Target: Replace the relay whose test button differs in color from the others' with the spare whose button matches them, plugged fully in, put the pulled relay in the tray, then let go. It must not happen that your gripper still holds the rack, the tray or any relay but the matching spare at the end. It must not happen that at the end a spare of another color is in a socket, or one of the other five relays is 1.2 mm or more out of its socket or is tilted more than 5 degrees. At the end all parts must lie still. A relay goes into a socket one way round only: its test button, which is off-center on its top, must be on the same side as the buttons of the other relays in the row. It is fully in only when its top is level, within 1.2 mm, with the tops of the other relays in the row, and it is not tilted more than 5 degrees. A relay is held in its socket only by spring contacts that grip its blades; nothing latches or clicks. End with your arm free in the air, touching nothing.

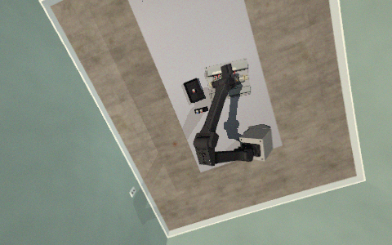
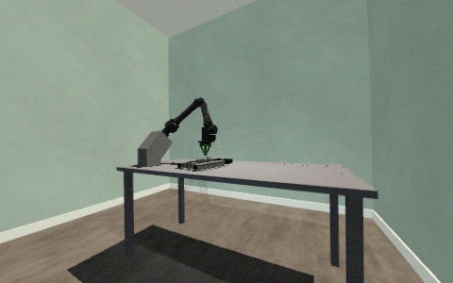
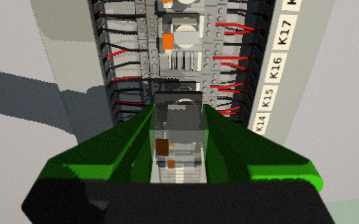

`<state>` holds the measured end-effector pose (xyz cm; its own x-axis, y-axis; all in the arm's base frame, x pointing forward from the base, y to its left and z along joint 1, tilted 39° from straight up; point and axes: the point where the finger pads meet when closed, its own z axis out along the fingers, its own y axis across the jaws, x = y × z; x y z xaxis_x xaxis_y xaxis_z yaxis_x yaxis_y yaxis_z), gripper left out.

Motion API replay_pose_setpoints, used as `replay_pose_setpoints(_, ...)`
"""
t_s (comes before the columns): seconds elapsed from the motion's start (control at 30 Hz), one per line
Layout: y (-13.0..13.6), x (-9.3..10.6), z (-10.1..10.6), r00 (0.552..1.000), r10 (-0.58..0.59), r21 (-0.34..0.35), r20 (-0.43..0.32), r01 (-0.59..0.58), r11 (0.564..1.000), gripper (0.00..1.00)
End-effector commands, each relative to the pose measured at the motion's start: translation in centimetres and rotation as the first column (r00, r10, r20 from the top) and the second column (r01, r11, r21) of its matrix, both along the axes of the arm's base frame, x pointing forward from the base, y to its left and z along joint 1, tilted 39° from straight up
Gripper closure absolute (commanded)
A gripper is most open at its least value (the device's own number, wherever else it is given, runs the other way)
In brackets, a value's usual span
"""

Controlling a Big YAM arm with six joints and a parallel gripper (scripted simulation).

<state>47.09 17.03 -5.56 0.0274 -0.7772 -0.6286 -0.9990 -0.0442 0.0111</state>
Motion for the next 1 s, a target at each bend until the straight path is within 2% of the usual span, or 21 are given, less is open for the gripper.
replay_pose_setpoints(0.0, -0.1, 2.0, 1.7, 0.998, -0.016, 0.011, 0.055, 0.015, 1.000, 1.00)
replay_pose_setpoints(0.67, 1.0, 1.5, 0.8, 0.999, -0.003, 0.009, 0.037, 0.003, 1.000, 1.00)
replay_pose_setpoints(0.97, 0.4, 1.8, 1.0, 0.999, -0.015, 0.009, 0.041, 0.014, 1.000, 1.00)
